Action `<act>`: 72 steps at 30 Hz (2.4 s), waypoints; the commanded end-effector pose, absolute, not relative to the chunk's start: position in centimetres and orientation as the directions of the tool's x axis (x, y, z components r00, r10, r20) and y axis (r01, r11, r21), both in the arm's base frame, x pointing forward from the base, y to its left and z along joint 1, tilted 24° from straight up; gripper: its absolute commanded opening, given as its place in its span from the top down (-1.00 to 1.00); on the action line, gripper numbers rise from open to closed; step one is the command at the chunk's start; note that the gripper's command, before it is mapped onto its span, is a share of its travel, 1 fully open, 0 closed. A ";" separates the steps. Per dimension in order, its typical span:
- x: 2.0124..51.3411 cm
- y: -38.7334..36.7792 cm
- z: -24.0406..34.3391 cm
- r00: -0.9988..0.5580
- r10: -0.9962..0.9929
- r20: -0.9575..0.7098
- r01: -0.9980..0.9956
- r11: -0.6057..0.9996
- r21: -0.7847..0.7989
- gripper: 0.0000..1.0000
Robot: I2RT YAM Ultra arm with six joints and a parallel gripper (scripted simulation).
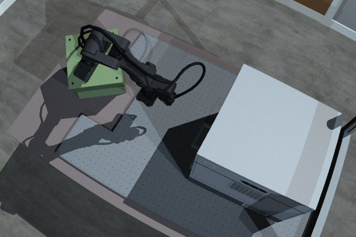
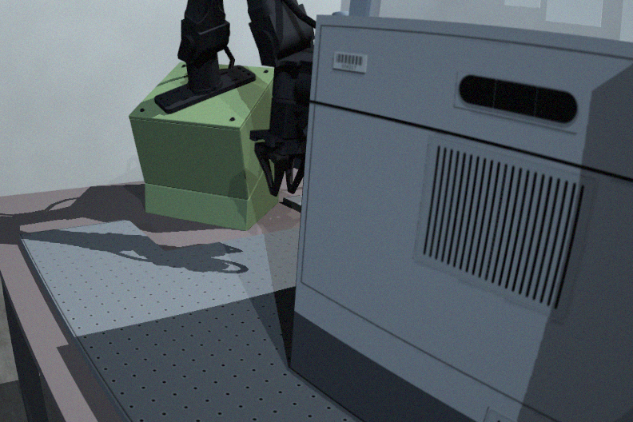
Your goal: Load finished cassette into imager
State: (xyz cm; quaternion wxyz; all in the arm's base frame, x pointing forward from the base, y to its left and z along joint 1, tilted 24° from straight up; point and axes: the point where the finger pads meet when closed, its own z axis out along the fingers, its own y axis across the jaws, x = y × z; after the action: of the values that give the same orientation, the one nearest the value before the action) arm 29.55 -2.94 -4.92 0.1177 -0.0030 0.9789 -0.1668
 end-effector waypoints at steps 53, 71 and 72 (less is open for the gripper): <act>30.9 -2.3 -4.1 -0.965 -0.050 -0.258 0.035 0.948 -0.316 -1.00; 30.9 -2.3 -4.1 -0.965 -0.050 -0.258 0.035 0.948 -0.316 -1.00; 30.9 -2.3 -4.1 -0.965 -0.050 -0.258 0.035 0.948 -0.316 -1.00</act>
State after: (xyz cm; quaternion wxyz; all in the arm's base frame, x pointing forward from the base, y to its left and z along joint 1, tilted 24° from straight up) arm 29.54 -2.94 -4.92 0.1177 -0.0025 0.9789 -0.1667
